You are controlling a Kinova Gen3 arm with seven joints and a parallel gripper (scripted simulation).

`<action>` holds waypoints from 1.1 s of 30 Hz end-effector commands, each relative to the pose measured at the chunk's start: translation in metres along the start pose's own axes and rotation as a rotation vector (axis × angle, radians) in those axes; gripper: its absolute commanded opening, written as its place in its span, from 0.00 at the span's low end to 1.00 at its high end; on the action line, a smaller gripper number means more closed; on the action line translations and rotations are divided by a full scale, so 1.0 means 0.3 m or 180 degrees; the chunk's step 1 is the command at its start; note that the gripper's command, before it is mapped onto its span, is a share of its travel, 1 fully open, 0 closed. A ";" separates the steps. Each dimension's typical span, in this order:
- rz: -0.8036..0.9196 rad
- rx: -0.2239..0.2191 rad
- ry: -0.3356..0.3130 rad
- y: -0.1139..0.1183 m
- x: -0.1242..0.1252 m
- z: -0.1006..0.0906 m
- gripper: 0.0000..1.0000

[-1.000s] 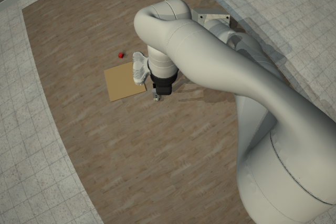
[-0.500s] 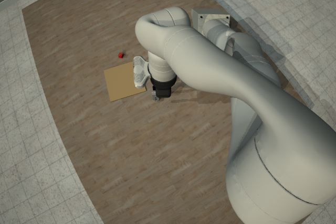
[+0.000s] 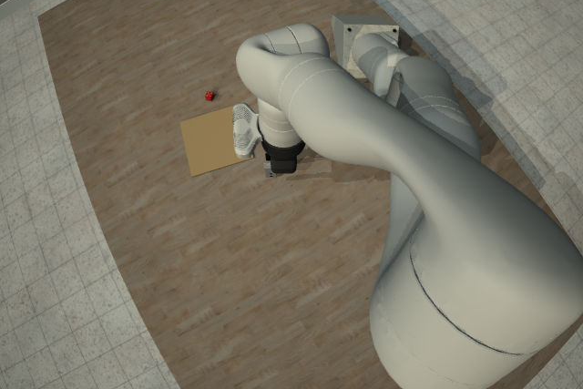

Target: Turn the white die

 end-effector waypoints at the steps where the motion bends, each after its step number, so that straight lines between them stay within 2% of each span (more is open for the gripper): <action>1: 0.0007 0.0005 -0.0021 0.000 -0.004 0.011 0.64; 33: 0.0007 0.0005 -0.0021 0.000 -0.004 0.027 0.64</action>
Point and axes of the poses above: the point where the finger pads meet when closed, its own z axis out along the fingers, its own y axis across the jaws, x = y × z, the point moved 9 cm from there along -z, back along the fingers, and after that the axes turned 8 degrees about -z, right-handed, at the moved point
